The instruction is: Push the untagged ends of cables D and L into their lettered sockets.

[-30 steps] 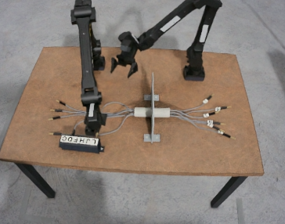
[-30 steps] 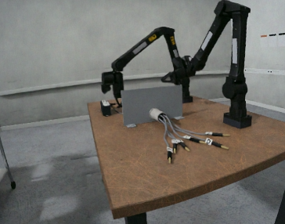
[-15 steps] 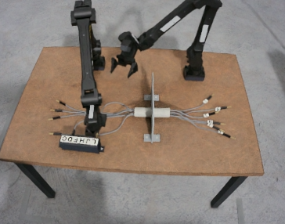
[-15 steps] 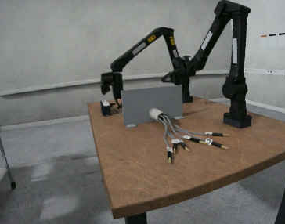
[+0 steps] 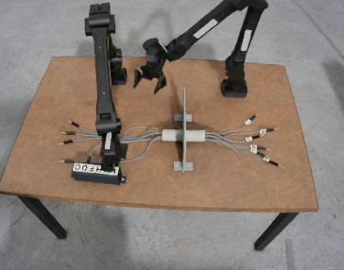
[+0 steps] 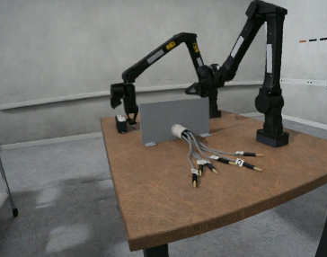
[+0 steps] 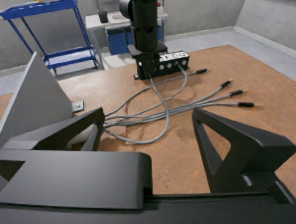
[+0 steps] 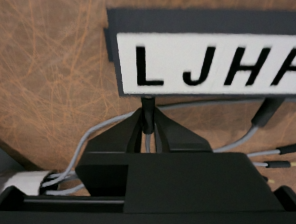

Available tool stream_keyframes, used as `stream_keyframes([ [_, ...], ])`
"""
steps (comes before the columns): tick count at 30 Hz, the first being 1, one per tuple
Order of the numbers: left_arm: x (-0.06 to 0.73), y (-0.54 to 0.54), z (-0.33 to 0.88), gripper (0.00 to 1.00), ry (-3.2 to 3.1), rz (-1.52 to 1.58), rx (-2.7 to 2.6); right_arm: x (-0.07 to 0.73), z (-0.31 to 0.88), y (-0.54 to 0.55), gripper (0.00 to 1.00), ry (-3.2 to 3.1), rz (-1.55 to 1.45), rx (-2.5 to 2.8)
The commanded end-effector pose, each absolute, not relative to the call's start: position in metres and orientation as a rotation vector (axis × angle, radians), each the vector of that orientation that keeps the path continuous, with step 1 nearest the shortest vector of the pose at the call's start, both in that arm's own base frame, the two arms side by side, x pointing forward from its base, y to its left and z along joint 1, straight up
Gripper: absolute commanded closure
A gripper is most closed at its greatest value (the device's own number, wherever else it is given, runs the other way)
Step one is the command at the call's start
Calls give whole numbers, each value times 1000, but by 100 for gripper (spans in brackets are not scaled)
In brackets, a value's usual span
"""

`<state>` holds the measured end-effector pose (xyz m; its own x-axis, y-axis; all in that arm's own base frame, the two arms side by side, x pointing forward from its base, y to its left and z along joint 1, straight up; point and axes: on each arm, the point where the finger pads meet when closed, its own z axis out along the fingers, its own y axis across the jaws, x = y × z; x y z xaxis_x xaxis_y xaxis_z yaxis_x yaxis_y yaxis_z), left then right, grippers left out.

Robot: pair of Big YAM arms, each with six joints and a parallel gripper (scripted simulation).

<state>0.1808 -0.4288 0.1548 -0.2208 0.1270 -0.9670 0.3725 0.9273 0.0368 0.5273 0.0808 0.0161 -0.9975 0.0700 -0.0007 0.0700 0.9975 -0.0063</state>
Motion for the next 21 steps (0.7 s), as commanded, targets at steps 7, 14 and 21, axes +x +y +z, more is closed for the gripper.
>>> stream_keyframes([
  [7, 181, -440, 170, 0, 1786, -276, 335, 568, 25, 76, 94, 3110, -2, 117],
  [14, 181, -440, 170, 0, 1786, -276, 335, 572, 25, 76, 94, 3111, -2, 120],
  [21, 181, -440, 170, 0, 1786, -276, 335, 565, 28, 75, 94, 3102, 0, 123],
])
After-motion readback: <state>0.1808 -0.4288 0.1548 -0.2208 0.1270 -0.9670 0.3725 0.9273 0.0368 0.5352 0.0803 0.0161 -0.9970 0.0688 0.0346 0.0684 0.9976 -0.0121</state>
